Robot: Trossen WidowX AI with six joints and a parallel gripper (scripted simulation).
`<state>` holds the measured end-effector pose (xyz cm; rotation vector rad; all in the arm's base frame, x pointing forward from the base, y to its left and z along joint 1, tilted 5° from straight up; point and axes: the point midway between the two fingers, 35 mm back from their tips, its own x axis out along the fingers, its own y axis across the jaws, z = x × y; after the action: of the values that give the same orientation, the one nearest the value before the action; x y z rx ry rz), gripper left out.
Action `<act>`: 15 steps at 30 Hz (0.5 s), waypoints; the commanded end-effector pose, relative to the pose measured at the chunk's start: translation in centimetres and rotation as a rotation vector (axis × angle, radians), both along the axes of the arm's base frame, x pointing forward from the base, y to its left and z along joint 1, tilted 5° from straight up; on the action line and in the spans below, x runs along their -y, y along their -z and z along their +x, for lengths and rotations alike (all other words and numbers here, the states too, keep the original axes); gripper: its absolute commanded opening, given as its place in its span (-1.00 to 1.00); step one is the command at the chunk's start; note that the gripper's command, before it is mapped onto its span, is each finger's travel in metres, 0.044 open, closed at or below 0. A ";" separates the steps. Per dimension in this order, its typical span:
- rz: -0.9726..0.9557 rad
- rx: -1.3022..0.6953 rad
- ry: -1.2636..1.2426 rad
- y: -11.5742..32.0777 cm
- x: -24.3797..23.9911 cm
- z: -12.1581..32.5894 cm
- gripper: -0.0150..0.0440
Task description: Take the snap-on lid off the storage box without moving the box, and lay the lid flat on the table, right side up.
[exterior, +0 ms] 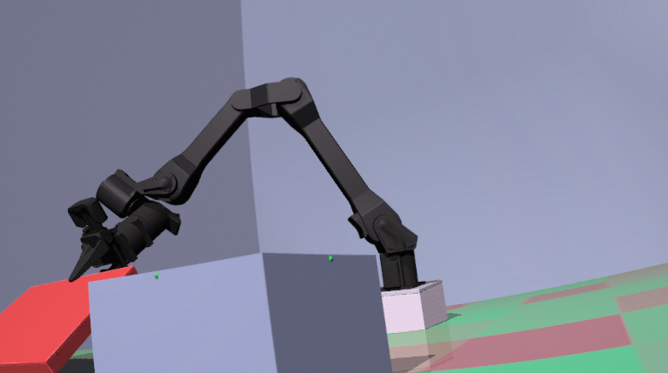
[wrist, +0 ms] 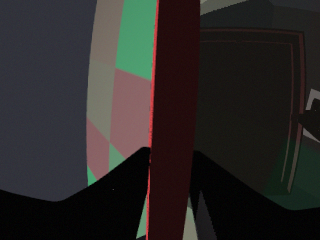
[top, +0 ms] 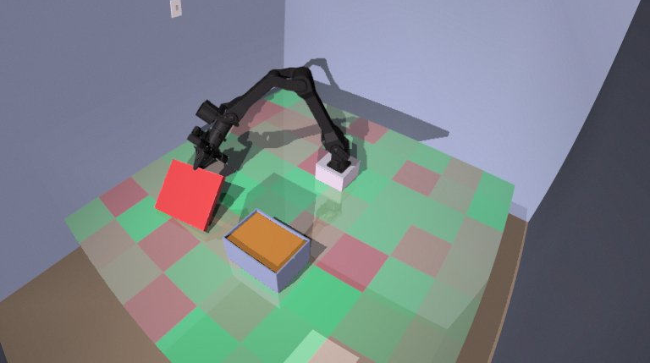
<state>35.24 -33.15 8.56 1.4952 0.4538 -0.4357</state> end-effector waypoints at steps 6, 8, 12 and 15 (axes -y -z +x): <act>0.042 -0.038 0.002 2.7 -0.7 0.1 -0.49; 0.042 -0.038 0.002 2.9 -0.7 0.2 -0.49; 0.042 -0.038 0.002 3.2 -0.8 0.2 -0.49; 0.042 -0.038 0.002 3.4 -0.8 0.2 -0.49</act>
<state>35.45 -33.02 7.35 1.4935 0.4565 -0.4301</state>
